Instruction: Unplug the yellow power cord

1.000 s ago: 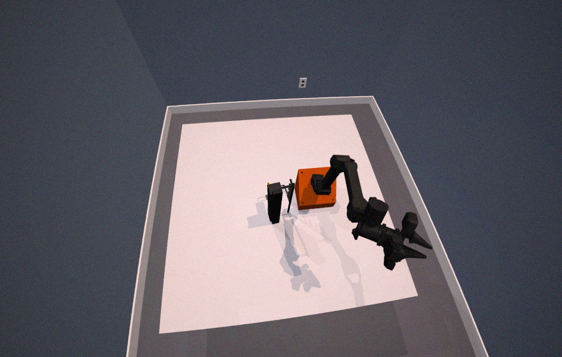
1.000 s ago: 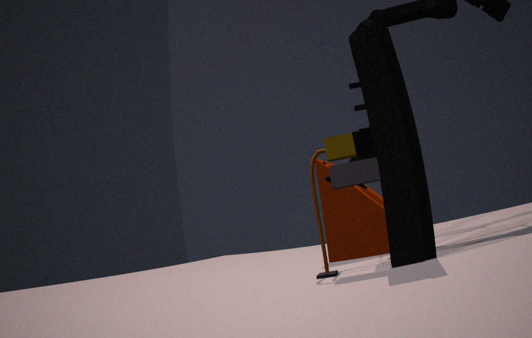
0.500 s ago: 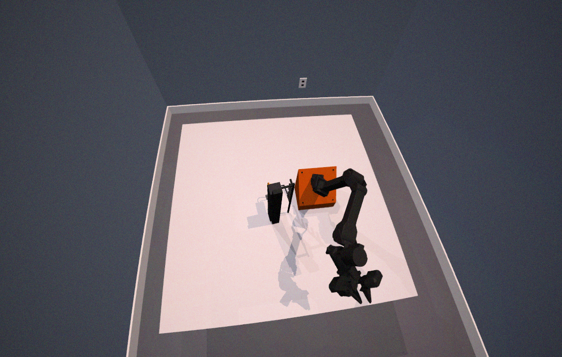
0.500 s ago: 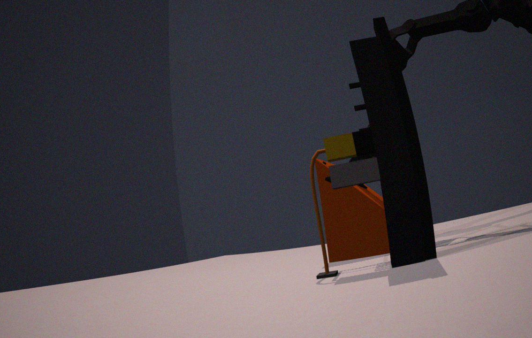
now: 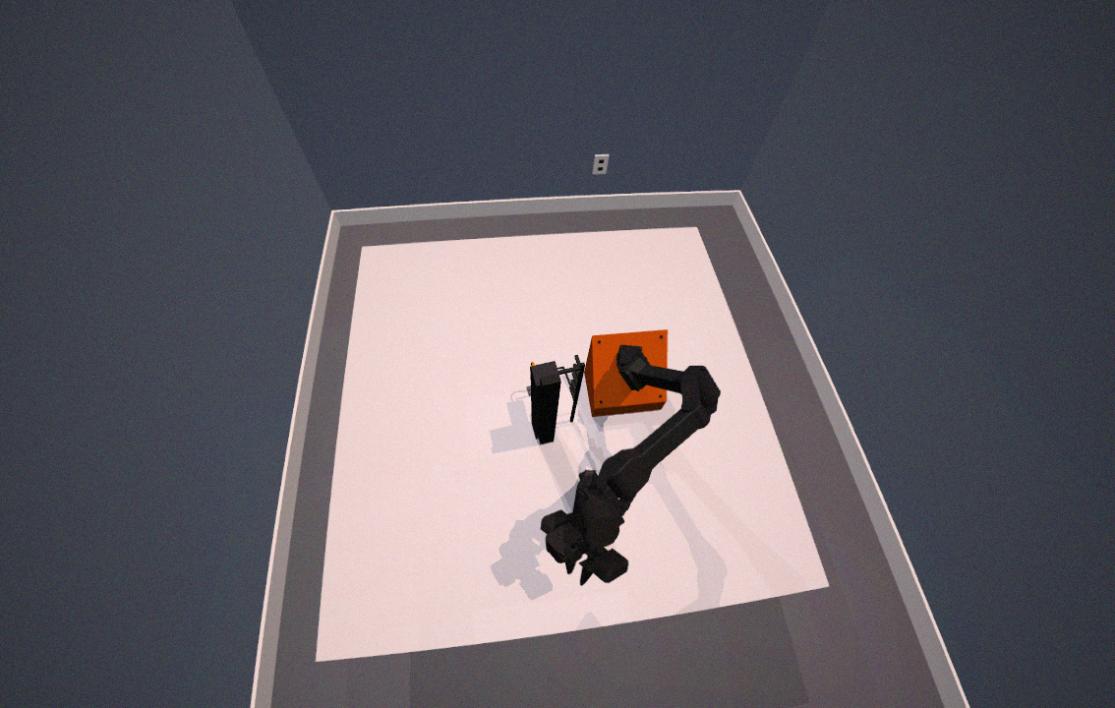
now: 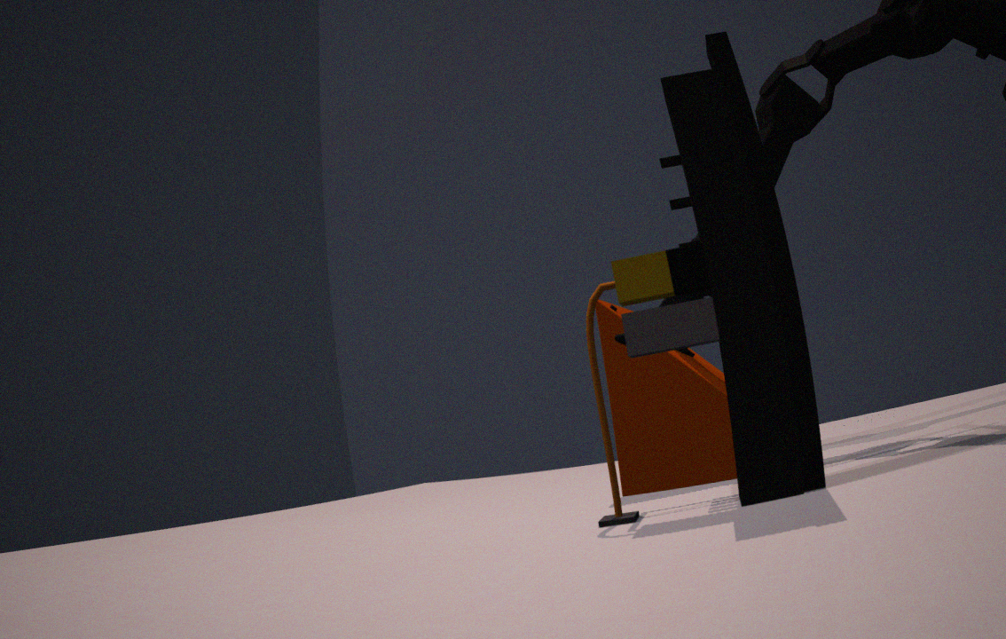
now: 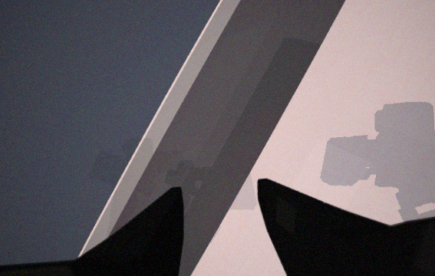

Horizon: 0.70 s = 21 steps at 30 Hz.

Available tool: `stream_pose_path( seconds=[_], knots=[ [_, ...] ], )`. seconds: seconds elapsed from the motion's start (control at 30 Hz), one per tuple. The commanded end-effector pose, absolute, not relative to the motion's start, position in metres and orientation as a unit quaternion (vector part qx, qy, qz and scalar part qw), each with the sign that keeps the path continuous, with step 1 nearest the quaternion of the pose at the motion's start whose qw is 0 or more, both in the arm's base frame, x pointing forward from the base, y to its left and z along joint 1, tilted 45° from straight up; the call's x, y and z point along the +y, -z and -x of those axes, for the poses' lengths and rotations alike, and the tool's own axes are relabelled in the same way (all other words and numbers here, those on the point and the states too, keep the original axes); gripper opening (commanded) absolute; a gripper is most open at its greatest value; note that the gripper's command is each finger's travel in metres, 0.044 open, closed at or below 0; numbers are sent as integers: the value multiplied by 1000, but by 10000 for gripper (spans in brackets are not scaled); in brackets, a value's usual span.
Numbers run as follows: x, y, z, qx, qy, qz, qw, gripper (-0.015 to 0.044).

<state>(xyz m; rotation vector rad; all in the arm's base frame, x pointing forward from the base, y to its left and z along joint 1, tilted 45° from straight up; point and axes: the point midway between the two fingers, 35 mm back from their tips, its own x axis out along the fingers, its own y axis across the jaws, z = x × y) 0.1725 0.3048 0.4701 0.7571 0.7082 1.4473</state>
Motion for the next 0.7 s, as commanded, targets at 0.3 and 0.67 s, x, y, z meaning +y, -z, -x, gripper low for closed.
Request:
stream_pose_path(
  seconds=[0.3,0.67],
  knots=[
    [234,-331,-329,415,-380,-362,743,160],
    [120,-189,-381,553,-140,-422,705,160]
  ],
)
